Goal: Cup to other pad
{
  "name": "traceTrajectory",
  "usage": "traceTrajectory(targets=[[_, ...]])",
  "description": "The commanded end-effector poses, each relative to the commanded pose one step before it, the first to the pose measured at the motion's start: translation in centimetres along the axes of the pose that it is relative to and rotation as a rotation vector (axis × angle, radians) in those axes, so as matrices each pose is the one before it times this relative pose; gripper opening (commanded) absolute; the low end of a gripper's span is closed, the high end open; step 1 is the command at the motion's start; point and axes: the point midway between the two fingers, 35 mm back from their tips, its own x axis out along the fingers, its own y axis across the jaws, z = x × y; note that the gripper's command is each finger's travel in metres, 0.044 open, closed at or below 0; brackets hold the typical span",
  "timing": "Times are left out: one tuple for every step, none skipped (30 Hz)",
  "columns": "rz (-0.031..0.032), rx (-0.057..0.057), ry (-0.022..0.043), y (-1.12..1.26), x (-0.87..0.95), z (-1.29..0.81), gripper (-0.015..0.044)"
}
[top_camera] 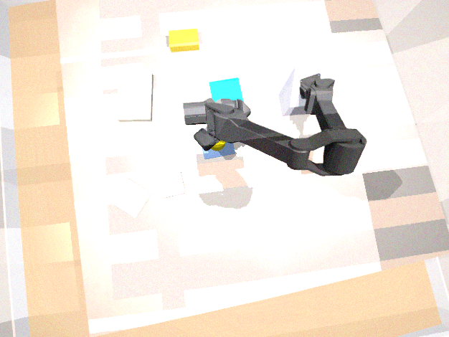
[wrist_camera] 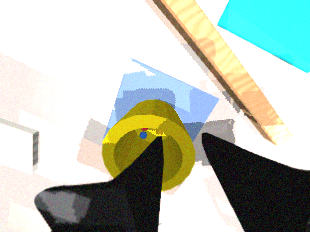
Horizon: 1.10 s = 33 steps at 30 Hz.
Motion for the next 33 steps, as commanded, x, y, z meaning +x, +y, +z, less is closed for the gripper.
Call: traceTrajectory(targets=[[-0.00187,0.0038,0.00991,-0.126,0.892,-0.257,0.0166],[0.00015,0.0000,0.00026,-0.007,0.157,-0.015,0.0166],[0.00015,0.0000,0.00027,-0.008,0.157,-0.016,0.0166],[0.00016,0.0000,0.00029,-0.009,0.157,-0.017,0.0166],[0.00017,0.0000,0.00031,-0.009,0.157,-0.018,0.0166],[0.00017,0.0000,0.00032,-0.010,0.157,-0.019,0.0166],[0.00018,0.0000,0.00034,-0.010,0.156,-0.020,0.0166],[0.00015,0.0000,0.00028,-0.009,0.123,-0.017,0.0166],[0.00009,0.0000,0.00018,-0.005,0.075,-0.010,0.0166],[0.00003,0.0000,0.00006,-0.002,0.025,-0.004,0.0166],[0.00000,0.0000,0.00000,0.000,0.000,0.000,0.0166],[0.00000,0.0000,0.00000,0.000,0.000,0.000,0.0166],[0.00000,0.0000,0.00000,0.000,0.000,0.000,0.0166],[0.00000,0.0000,0.00000,0.000,0.000,0.000,0.0166],[0.00000,0.0000,0.00000,0.000,0.000,0.000,0.0166],[0.00000,0.0000,0.00000,0.000,0.000,0.000,0.0166],[-0.00039,-0.0028,-0.00703,0.020,-0.181,0.155,0.0160],[0.00000,0.0000,0.00000,0.000,0.000,0.000,0.0153],[0.00000,0.0000,0.00000,0.000,0.000,0.000,0.0147],[0.00000,0.0000,0.00000,0.000,0.000,0.000,0.0140],[0.00000,0.0000,0.00000,0.000,0.000,0.000,0.0133],[0.00000,0.0000,0.00000,0.000,0.000,0.000,0.0127],[0.00000,0.0000,0.00000,0.000,0.000,0.000,0.0120],[0.00000,0.0000,0.00000,0.000,0.000,0.000,0.0113],[0.00000,0.0000,0.00000,0.000,0.000,0.000,0.0107],[0.00000,0.0000,0.00000,0.000,0.000,0.000,0.0100],[0.00000,0.0000,0.00000,0.000,0.000,0.000,0.0093],[0.00000,0.0000,0.00000,0.000,0.000,0.000,0.0087],[0.00000,0.0000,0.00000,0.000,0.000,0.000,0.0080],[0.00000,0.0000,0.00000,0.000,0.000,0.000,0.0073],[0.00000,0.0000,0.00000,0.000,0.000,0.000,0.0067],[0.00000,0.0000,0.00000,0.000,0.000,0.000,0.0060],[0.00000,0.0000,0.00000,0.000,0.000,0.000,0.0053]])
